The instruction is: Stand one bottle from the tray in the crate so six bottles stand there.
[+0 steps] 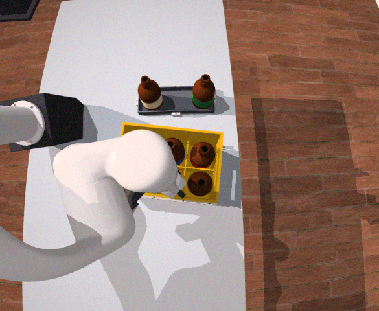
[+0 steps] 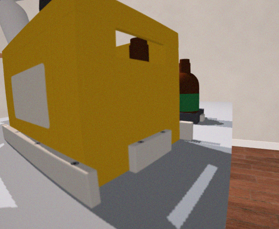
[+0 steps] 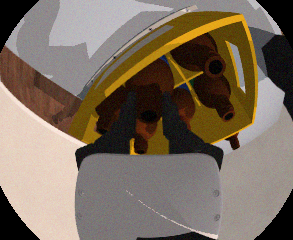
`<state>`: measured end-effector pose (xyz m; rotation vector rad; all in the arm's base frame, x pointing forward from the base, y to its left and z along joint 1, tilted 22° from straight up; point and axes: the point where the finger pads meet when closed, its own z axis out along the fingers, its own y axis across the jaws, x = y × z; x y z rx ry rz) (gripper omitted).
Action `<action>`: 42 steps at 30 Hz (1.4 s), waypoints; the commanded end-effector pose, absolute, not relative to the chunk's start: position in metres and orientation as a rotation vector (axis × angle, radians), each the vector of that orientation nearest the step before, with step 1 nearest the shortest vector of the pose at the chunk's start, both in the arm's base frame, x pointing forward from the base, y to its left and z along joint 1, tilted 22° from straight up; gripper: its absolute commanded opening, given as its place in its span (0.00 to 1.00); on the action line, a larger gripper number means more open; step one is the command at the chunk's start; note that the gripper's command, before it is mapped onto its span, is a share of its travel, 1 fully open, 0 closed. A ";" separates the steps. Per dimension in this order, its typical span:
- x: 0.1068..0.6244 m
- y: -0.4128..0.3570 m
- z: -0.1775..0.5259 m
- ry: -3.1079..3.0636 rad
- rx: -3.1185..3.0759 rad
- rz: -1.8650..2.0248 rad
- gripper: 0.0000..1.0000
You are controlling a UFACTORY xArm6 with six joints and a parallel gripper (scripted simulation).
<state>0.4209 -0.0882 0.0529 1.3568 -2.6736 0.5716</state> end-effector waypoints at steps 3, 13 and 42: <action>0.422 -0.088 0.054 -2.676 1.358 0.575 0.00; 0.422 -0.088 0.054 -2.676 1.358 0.575 0.00; 0.423 -0.090 0.048 -2.676 1.358 0.575 0.00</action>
